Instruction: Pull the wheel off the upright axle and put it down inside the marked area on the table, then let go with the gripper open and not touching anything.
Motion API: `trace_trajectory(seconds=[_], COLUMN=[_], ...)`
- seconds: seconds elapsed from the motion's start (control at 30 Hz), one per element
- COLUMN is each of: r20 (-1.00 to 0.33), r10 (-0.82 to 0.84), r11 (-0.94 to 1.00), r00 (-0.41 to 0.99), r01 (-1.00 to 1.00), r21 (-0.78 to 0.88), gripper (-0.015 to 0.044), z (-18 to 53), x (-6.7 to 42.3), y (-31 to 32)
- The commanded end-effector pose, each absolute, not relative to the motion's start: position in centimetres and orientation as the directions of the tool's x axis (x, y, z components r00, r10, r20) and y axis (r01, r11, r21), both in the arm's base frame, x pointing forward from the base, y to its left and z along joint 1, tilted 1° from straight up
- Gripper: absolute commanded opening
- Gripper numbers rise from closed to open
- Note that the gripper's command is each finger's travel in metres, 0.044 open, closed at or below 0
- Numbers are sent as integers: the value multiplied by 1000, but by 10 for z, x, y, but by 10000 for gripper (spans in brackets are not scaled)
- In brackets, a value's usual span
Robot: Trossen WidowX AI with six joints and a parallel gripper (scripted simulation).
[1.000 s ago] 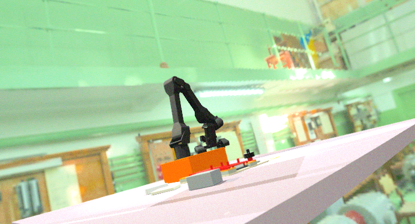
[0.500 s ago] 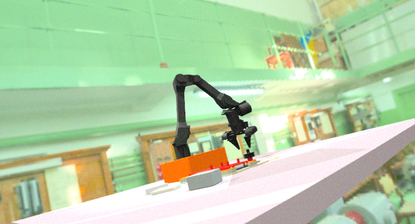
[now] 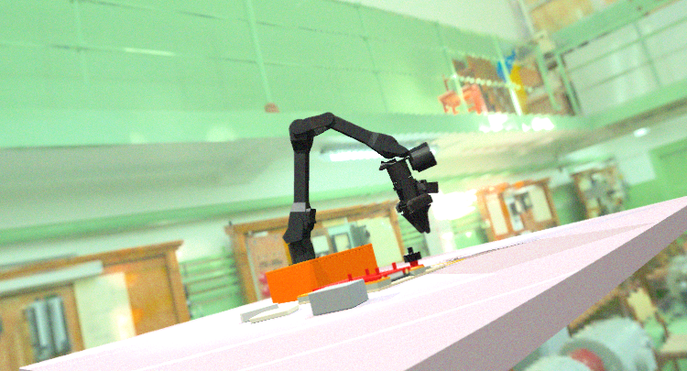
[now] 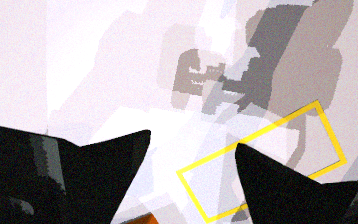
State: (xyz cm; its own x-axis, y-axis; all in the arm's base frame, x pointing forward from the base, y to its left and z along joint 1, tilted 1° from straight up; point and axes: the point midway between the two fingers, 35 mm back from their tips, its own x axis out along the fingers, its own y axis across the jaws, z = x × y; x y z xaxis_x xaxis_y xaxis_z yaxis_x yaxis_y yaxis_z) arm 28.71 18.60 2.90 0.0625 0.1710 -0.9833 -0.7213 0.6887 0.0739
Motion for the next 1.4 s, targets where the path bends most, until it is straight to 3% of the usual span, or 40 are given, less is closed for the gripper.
trace_trajectory(seconds=[0.0,0.17,0.37,0.7,1.0,1.23,1.37], r20=[-991,-997,-1000,-1000,-1000,-1000,-1000], r10=[111,39,-19,-21,-21,-21,-16], r11=[847,973,995,994,994,994,994], r00=[69,59,21,19,19,19,4], r01=[-529,-230,95,105,105,105,105], r21=[57,25,-17,-19,-19,-19,-15], gripper=[300,300,300,300,300,300,215], z=[36,48,59,58,-9,-15,-15], x=[318,348,360,360,364,362,359], y=[141,72,1,-7,-7,-7,-6])
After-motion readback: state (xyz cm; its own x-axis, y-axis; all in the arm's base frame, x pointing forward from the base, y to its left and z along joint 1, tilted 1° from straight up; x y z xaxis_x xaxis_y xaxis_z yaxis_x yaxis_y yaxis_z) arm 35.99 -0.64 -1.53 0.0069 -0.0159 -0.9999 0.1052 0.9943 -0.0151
